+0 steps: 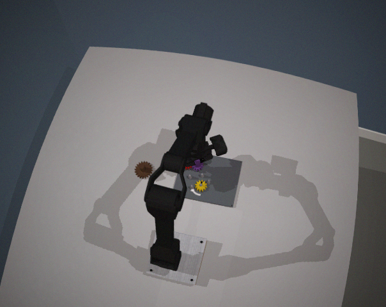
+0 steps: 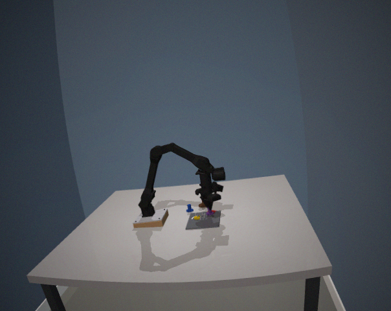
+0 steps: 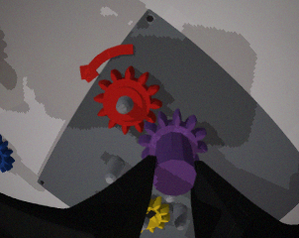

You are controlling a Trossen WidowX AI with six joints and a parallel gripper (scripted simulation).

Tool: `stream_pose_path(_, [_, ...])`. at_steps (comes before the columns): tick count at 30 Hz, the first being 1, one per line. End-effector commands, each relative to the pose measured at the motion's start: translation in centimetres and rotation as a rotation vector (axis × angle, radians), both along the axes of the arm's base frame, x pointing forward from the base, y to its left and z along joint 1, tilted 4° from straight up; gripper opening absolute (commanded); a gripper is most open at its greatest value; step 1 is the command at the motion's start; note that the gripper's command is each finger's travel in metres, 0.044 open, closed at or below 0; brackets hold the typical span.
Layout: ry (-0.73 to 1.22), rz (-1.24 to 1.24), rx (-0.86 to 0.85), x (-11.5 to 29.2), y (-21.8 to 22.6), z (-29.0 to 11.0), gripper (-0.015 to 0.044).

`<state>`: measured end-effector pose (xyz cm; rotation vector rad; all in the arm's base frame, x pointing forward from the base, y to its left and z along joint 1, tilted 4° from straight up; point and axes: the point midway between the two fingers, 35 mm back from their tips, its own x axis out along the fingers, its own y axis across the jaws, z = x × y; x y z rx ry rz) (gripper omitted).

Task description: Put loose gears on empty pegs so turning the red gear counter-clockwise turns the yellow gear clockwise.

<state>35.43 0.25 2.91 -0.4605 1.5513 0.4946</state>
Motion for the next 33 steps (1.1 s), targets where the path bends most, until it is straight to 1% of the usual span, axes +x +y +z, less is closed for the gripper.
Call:
stream_pose_path(1, [0.003, -0.011, -0.003, 0.01, -0.06, -0.04, 0.0000])
stream_pose_path(6, [0.003, 0.077, 0.001, 0.03, -0.01, -0.13, 0.0000])
stream_pose_path(21, [-0.001, 0.457, 0.016, 0.00, -0.08, -0.35, 0.0000])
stream_pose_path(26, [-0.001, 0.418, 0.014, 0.04, -0.04, -0.40, 0.0000])
stream_pose_path(33, [0.001, 0.259, 0.008, 0.00, 0.04, -0.49, 0.0000])
